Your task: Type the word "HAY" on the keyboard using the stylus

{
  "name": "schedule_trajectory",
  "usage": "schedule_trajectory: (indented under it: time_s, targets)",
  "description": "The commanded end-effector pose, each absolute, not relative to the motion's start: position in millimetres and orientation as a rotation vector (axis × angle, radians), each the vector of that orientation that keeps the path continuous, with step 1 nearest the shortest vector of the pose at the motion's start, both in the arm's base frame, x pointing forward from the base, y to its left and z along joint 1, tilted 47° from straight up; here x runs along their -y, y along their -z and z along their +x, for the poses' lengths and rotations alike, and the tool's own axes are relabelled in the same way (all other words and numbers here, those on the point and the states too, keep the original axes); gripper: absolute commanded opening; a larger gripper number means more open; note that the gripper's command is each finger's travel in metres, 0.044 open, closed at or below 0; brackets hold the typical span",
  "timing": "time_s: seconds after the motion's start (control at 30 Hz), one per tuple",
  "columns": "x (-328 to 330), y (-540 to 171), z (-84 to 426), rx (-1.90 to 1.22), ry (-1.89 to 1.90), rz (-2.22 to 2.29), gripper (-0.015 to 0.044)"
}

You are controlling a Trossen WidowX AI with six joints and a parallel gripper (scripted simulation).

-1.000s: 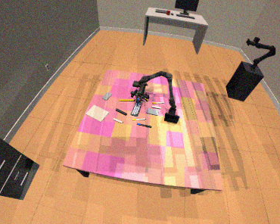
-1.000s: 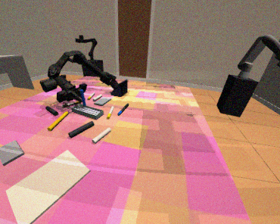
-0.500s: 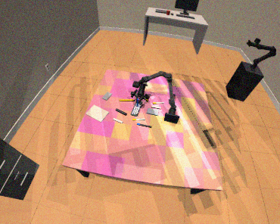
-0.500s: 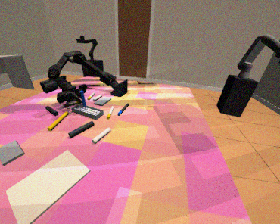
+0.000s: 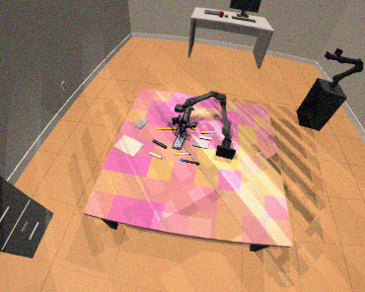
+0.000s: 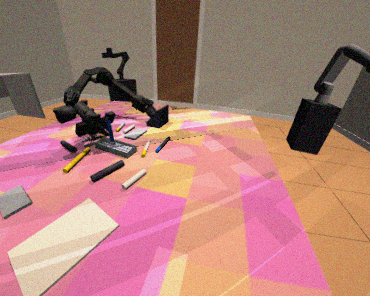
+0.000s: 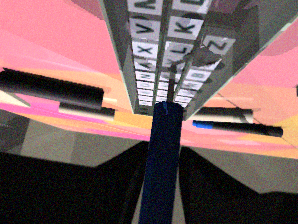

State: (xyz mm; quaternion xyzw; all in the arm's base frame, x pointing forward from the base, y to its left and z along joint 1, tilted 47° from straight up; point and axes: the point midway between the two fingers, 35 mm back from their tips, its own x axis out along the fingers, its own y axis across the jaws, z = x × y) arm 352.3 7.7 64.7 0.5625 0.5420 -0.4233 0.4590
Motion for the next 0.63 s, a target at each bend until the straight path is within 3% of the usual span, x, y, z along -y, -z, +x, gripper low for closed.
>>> schedule_trajectory:
  time_s: [0.0,0.6]
  targets:
    - [-15.6,-71.1,350.9,-1.34,1.046,1.388,0.0081]
    - [-34.5,-88.3,349.5,-1.341,1.045,1.388,0.0081]
